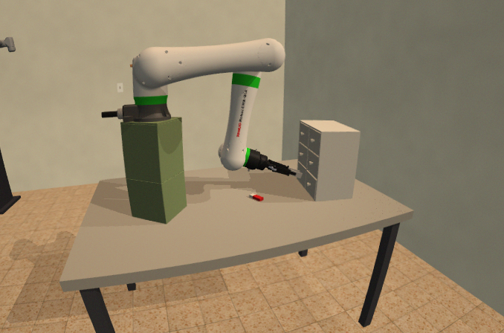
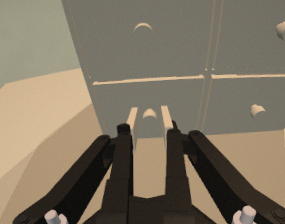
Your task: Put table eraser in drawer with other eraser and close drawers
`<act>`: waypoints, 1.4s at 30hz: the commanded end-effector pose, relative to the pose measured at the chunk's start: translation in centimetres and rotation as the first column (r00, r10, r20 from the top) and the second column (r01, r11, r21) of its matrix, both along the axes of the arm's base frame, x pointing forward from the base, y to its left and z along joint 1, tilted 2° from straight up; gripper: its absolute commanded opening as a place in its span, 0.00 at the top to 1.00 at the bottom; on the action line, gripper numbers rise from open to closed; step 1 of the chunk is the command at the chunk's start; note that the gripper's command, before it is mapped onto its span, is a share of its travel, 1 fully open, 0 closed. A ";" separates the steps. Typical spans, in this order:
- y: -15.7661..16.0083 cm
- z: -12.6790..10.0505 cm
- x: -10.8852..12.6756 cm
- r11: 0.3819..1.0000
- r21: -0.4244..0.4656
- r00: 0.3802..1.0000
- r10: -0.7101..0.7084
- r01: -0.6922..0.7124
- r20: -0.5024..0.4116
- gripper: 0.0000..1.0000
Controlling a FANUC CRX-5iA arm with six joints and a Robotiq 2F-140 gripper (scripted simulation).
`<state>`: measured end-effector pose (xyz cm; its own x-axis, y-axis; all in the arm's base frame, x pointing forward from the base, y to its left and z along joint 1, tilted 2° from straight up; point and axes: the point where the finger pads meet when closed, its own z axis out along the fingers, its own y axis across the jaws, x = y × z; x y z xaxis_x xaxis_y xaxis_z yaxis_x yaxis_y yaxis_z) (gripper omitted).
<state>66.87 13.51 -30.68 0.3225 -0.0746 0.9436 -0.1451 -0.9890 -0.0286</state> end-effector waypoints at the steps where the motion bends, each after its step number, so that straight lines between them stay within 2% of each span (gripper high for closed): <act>1: 0.0 0.0 0.0 1.000 0.000 1.000 0.000 0.000 0.000 0.80; 9: 0.0 0.0 0.0 1.000 0.000 1.000 0.000 0.000 0.000 0.80; 10: 0.0 0.0 0.0 1.000 0.000 1.000 0.000 0.000 0.000 0.92; 42: 0.0 0.0 -0.1 1.000 0.000 1.000 0.000 0.000 0.000 0.92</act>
<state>66.81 13.52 -30.68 0.3223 -0.0747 0.9437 -0.1452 -0.9890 -0.0286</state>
